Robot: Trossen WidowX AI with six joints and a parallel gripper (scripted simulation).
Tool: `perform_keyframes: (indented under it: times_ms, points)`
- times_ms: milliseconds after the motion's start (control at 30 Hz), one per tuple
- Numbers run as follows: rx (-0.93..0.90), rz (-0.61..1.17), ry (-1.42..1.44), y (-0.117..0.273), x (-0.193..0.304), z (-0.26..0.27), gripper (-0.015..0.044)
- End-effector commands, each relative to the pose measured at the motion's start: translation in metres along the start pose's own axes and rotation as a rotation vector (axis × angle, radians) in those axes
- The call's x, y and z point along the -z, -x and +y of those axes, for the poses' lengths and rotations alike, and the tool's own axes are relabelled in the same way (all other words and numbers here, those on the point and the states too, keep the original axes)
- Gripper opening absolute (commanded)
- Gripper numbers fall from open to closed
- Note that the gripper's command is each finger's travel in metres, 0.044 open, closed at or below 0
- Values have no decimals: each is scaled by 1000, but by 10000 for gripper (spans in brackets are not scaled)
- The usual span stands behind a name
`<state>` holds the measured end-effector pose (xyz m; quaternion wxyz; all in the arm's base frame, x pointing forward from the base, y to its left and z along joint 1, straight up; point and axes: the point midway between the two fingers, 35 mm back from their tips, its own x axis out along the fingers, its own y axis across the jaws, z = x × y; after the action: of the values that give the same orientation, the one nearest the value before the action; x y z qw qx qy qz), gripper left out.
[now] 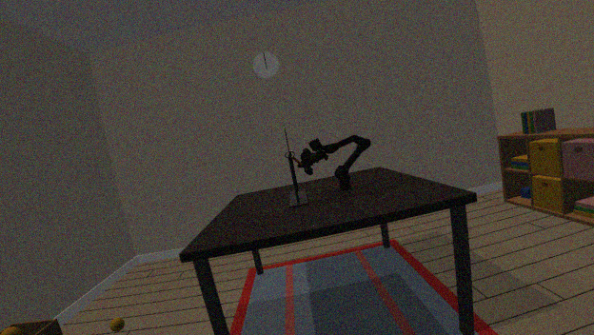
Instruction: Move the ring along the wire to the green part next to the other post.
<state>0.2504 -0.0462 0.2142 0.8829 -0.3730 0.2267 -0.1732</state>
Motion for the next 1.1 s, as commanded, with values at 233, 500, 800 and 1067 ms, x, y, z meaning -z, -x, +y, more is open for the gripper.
perform_keyframes:
  times_ms: [233, 500, 800, 1067]
  points:
    - [-123, -29, -195, -2, -2, 38, -150]
    - [-214, -10, -351, 6, -9, 65, -150]
    - [-302, 10, -501, 17, -21, 90, -150]
    - [-362, 23, -604, 27, -33, 107, -150]
